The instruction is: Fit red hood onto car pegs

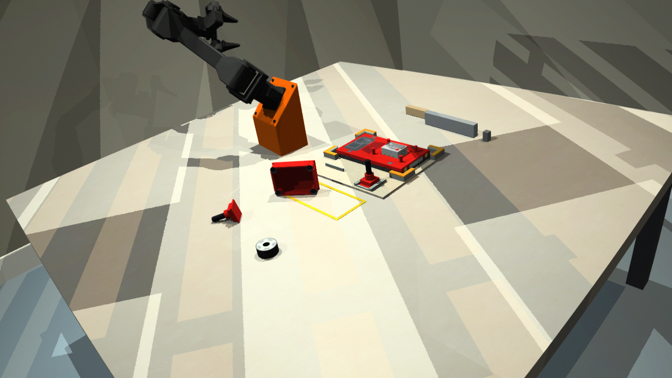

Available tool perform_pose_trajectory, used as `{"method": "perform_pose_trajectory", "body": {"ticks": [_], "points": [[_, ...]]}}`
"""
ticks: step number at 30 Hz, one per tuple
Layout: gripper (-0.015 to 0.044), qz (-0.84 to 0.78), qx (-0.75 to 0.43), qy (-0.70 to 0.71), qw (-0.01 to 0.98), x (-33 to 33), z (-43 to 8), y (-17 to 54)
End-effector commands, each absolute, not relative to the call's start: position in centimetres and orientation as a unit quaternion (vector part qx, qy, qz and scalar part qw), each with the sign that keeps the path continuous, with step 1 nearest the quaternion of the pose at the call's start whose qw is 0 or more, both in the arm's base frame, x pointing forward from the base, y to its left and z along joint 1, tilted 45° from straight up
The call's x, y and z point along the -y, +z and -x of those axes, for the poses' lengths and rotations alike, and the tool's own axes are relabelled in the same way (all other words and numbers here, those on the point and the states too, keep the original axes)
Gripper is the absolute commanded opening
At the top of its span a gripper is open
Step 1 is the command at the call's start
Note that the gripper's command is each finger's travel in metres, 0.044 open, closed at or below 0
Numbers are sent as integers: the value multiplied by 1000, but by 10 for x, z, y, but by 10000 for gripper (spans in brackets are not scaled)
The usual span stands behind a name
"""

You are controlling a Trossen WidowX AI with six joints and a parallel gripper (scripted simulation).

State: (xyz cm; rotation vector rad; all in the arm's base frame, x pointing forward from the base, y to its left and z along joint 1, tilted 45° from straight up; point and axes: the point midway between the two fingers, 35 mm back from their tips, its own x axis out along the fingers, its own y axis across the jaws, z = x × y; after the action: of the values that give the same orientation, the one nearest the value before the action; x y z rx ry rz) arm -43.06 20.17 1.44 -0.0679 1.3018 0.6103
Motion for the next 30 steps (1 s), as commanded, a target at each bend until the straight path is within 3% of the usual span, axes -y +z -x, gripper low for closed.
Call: {"method": "perform_pose_trajectory", "body": {"ticks": [1,17,30], "points": [[414,30,-596,279,752,-203,430,15],[0,-87,-583,174,789,-317,329,27],[0,-182,-548,54,815,-383,204,38]]}}
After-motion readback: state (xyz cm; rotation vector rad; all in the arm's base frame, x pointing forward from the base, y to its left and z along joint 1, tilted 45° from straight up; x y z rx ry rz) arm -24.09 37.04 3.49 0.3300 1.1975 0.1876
